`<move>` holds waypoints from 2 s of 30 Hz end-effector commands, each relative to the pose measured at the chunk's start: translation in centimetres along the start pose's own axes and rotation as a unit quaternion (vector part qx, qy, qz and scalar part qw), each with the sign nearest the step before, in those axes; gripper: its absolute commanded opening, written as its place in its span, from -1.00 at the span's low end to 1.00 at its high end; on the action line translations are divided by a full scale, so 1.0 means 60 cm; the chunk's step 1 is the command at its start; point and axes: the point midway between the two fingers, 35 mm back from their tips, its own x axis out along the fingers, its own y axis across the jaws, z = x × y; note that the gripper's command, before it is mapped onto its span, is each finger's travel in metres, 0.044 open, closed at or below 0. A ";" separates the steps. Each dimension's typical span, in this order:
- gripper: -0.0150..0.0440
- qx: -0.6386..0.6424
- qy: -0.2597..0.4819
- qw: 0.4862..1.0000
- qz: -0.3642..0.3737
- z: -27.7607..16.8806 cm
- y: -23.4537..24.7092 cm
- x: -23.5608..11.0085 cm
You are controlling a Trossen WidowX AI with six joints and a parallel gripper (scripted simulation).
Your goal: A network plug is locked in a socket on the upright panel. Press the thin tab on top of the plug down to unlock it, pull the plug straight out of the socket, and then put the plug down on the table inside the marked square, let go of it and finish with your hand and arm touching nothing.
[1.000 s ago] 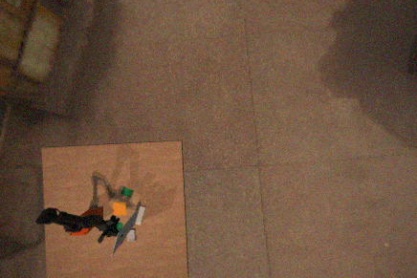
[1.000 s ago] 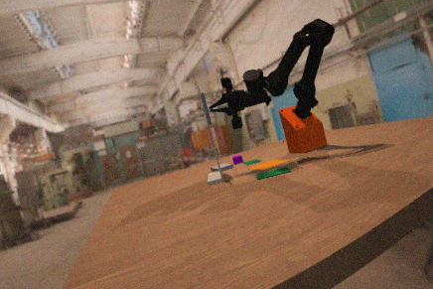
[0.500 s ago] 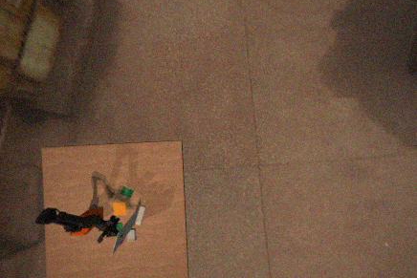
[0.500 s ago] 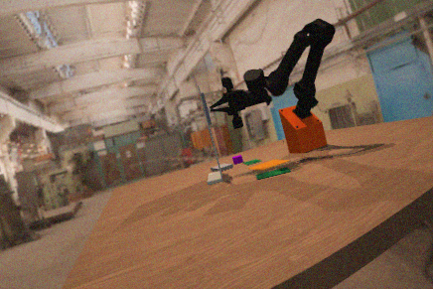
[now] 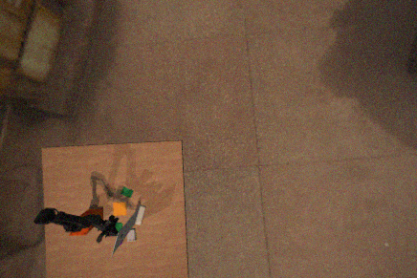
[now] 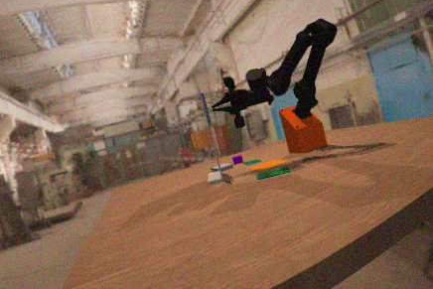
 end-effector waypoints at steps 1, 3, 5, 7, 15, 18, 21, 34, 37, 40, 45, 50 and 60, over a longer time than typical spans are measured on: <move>-0.49 -0.001 -0.001 1.000 0.000 -0.002 0.000 -0.007; -0.49 -0.001 -0.001 1.000 0.000 -0.002 0.000 -0.008; -0.49 -0.001 -0.001 1.000 0.000 -0.003 0.000 -0.010; -0.49 -0.001 -0.001 1.000 0.000 -0.003 0.000 -0.011; -0.49 -0.001 -0.001 1.000 0.000 -0.005 0.000 -0.017; -0.49 -0.001 -0.001 1.000 0.001 -0.005 0.001 -0.020; -0.49 -0.001 -0.001 1.000 0.001 -0.005 0.001 -0.022; -0.49 -0.001 -0.001 1.000 0.001 -0.007 0.001 -0.031; -0.49 -0.001 -0.001 1.000 0.001 -0.007 0.001 -0.033; -0.49 -0.001 -0.001 1.000 0.001 -0.008 0.001 -0.035; -0.49 -0.001 -0.001 1.000 0.001 -0.008 0.001 -0.038; -0.49 -0.001 -0.001 1.000 0.001 -0.009 0.001 -0.042; -0.49 -0.001 -0.001 1.000 0.001 -0.010 0.001 -0.049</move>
